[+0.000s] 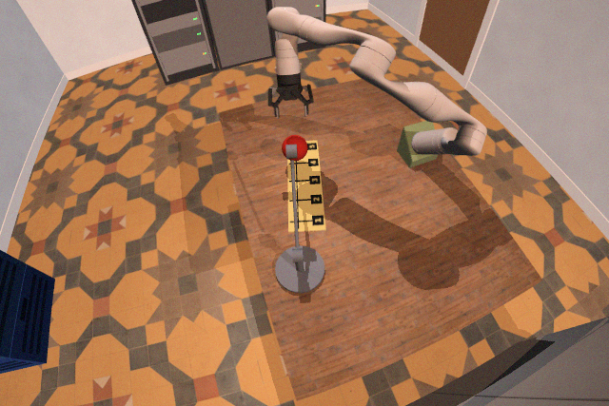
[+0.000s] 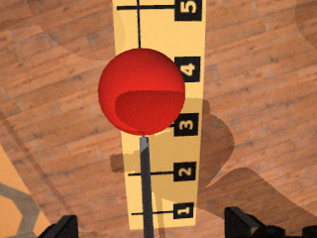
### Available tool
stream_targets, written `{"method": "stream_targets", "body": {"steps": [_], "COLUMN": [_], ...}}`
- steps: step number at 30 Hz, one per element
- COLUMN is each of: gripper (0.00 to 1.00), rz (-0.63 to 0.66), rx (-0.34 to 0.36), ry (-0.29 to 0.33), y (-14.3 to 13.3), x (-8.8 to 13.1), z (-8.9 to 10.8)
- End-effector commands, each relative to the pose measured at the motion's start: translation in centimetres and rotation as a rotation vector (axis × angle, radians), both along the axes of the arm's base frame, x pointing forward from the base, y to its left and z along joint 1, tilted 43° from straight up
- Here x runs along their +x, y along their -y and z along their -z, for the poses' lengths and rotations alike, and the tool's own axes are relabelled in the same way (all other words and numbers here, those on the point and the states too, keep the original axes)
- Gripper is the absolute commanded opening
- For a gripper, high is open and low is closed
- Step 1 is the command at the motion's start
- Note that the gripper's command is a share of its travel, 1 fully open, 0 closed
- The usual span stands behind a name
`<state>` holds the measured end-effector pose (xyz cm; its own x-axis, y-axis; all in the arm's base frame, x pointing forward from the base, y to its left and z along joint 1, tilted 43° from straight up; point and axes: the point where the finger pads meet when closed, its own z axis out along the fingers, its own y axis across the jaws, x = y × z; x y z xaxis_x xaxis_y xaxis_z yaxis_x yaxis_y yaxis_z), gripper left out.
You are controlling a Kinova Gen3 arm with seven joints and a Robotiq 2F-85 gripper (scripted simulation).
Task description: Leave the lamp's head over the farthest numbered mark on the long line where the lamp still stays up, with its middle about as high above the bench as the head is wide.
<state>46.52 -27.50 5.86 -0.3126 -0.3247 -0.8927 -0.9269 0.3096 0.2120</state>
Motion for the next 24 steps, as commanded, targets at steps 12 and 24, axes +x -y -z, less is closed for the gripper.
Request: {"method": "stream_targets", "body": {"steps": [12,24], "gripper": [1.0,1.0], "rz": [-0.006,-0.003], "rx": [-0.073,-0.068], "ry": [-0.016,-0.019], "y": [-1.1,-3.7], "x": [0.6,1.1], "z": [-0.7,1.1]}}
